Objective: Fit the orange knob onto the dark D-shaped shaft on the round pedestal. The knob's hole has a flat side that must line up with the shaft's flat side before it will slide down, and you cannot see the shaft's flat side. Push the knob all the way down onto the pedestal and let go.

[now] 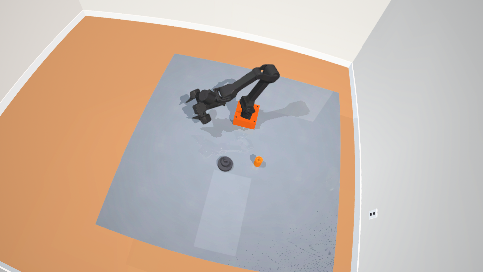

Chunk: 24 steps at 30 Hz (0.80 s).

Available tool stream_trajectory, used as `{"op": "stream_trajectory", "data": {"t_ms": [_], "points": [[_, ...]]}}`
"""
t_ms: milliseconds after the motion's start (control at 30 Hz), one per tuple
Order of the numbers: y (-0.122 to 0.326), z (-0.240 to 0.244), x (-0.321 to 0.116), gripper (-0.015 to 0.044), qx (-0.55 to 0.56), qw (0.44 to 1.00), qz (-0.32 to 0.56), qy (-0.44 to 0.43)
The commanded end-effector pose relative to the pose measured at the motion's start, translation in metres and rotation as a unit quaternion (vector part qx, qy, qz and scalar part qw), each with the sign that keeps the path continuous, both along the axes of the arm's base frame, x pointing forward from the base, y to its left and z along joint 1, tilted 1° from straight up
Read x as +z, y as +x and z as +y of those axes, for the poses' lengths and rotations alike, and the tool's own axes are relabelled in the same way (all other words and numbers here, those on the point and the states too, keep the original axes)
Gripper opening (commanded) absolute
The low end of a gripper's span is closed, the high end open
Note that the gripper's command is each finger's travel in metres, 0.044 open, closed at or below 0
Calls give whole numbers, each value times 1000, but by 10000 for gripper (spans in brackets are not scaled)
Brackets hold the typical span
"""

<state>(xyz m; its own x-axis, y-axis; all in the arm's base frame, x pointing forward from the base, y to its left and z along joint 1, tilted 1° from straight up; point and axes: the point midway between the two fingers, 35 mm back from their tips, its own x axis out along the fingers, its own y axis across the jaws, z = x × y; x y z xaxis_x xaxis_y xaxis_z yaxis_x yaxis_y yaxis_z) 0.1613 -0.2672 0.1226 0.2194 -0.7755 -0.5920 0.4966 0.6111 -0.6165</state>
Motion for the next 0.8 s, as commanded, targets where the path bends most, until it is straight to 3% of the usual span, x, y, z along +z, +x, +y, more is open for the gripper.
{"op": "stream_trajectory", "data": {"t_ms": [0,400,567,767], "points": [[53,38,-9,440,69,995,-15,69],[148,210,-23,440,217,938,28,267],[149,294,-25,440,248,906,84,332],[113,389,-24,440,263,869,181,379]]}}
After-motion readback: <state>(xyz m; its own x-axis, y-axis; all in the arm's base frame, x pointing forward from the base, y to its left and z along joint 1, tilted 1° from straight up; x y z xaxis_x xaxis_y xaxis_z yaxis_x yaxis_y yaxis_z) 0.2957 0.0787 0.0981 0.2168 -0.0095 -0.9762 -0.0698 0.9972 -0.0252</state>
